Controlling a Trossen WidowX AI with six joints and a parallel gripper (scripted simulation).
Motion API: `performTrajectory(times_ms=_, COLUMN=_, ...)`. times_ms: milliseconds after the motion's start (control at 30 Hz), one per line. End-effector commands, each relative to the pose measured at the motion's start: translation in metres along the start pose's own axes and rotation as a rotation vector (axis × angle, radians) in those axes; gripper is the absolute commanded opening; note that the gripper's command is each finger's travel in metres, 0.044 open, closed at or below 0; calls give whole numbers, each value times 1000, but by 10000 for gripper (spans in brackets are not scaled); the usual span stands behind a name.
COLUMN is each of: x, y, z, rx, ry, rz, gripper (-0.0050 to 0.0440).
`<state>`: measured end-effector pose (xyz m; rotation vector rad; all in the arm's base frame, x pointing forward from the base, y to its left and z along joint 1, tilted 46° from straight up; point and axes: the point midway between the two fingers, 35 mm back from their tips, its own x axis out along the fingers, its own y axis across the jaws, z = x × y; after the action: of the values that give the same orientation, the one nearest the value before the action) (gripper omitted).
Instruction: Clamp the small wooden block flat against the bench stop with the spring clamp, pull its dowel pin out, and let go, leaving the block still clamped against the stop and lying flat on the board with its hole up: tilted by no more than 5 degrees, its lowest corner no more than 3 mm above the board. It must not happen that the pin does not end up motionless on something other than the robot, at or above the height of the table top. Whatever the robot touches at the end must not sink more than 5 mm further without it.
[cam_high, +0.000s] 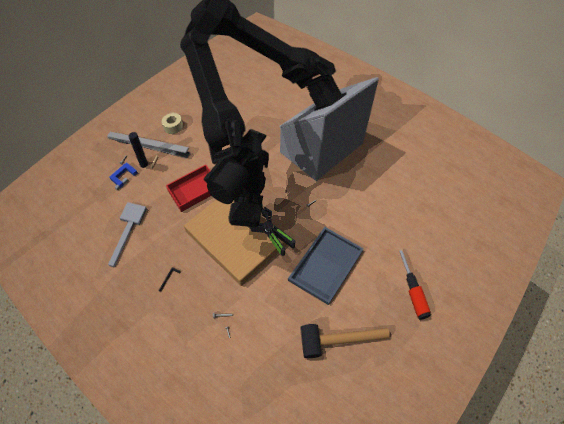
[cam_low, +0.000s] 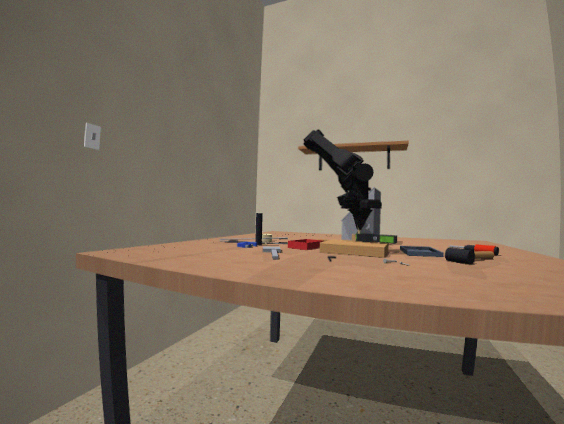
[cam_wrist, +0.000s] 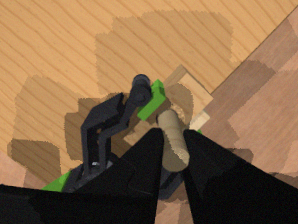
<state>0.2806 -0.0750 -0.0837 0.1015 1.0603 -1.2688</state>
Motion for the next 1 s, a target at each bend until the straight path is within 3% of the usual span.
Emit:
performTrajectory(times_ms=0, x=-3, y=0, z=0, rx=-17, ry=0, rz=5, gripper=0)
performTrajectory(times_ms=367, x=-3, y=0, z=0, rx=73, ry=1, rz=4, gripper=0)
performTrajectory(times_ms=967, x=-3, y=0, z=0, rx=473, ry=2, rz=4, gripper=0)
